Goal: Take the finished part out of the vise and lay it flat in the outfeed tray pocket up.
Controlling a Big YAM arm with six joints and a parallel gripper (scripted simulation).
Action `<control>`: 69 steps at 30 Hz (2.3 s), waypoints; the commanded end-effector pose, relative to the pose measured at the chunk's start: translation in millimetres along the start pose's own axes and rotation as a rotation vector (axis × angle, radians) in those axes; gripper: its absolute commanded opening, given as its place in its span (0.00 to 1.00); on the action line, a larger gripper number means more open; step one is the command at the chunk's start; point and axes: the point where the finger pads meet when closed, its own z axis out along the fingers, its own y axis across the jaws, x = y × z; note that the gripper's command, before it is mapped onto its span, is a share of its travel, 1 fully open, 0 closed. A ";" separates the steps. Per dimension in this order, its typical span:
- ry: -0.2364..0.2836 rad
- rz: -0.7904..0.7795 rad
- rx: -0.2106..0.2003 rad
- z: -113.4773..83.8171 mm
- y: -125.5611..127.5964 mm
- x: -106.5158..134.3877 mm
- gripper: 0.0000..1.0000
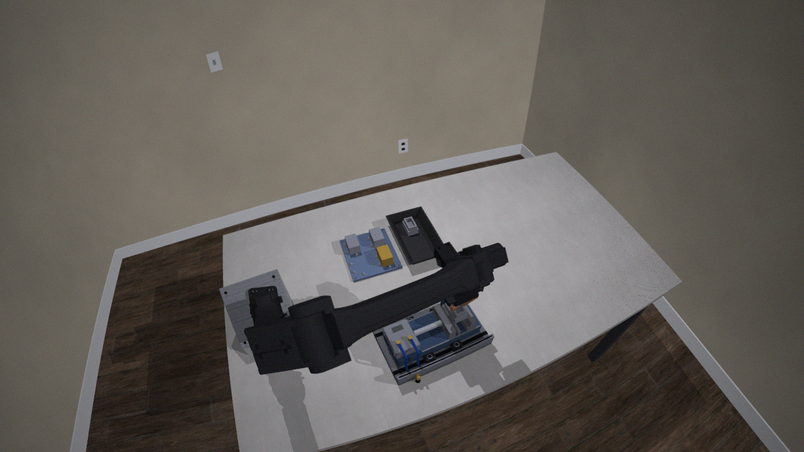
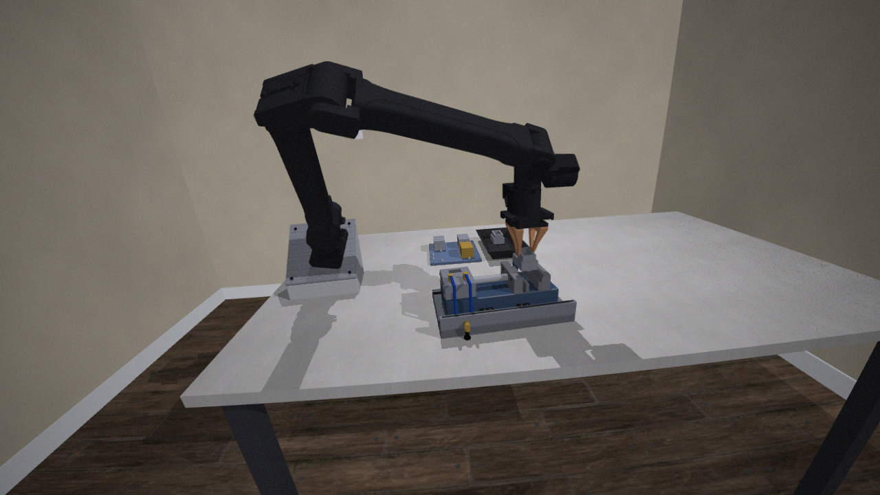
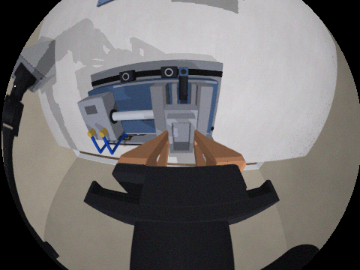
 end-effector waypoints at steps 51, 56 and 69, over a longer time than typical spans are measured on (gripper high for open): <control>-0.023 0.073 0.042 -44.3 -70.1 -296.4 0.00; -0.027 0.133 0.043 -43.8 -77.0 -288.8 0.00; -0.018 0.098 0.040 -39.1 -65.2 -321.8 0.00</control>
